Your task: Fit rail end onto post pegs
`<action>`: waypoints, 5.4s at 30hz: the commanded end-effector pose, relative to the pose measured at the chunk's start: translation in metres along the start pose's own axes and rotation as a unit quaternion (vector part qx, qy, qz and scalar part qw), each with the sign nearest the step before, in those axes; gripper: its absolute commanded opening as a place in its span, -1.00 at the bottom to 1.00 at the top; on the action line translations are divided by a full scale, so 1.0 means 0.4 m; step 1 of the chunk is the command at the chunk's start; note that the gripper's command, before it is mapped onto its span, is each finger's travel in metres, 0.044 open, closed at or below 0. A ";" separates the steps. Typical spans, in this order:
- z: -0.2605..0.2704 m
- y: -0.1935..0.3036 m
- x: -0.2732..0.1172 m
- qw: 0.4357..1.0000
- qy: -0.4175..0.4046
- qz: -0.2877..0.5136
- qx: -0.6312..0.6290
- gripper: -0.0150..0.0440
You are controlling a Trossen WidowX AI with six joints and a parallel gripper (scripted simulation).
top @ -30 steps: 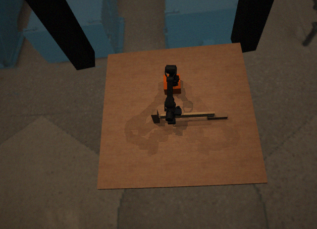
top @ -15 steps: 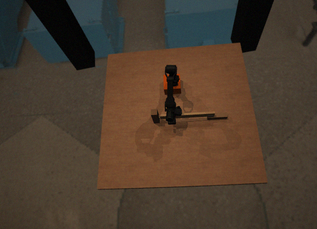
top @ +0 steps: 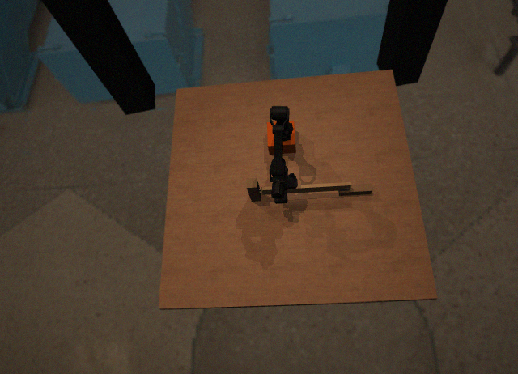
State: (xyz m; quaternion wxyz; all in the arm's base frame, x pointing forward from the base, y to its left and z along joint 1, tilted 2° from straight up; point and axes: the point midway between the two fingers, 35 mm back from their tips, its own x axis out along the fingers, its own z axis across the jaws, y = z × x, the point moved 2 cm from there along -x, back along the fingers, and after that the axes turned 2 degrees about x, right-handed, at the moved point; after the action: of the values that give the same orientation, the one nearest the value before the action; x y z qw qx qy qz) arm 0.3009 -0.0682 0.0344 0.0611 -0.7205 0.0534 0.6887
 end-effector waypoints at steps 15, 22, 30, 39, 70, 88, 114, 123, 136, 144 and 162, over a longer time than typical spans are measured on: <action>0.002 0.005 0.003 1.000 0.002 -0.001 0.002 -0.49; 0.003 0.010 0.005 1.000 0.002 -0.001 0.002 -0.49; 0.004 0.016 0.006 1.000 0.002 -0.001 0.002 -0.49; 0.005 0.021 0.003 1.000 0.002 -0.001 0.002 -0.49; 0.005 0.023 -0.006 1.000 0.002 -0.001 0.002 -0.49; 0.004 0.028 -0.003 1.000 0.002 -0.001 0.002 -0.49; 0.003 0.038 0.003 1.000 0.002 -0.001 0.002 -0.49; 0.003 0.044 0.005 1.000 0.002 -0.001 0.002 -0.49; 0.006 0.037 0.006 1.000 0.000 -0.005 0.002 0.49; 0.006 0.037 0.006 1.000 0.000 -0.005 0.002 1.00; 0.009 -0.040 -0.070 1.000 0.002 -0.002 0.002 1.00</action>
State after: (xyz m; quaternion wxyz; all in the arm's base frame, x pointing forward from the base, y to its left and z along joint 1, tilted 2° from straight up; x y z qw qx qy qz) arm 0.2989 -0.0525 0.0605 0.0632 -0.7216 0.0513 0.6875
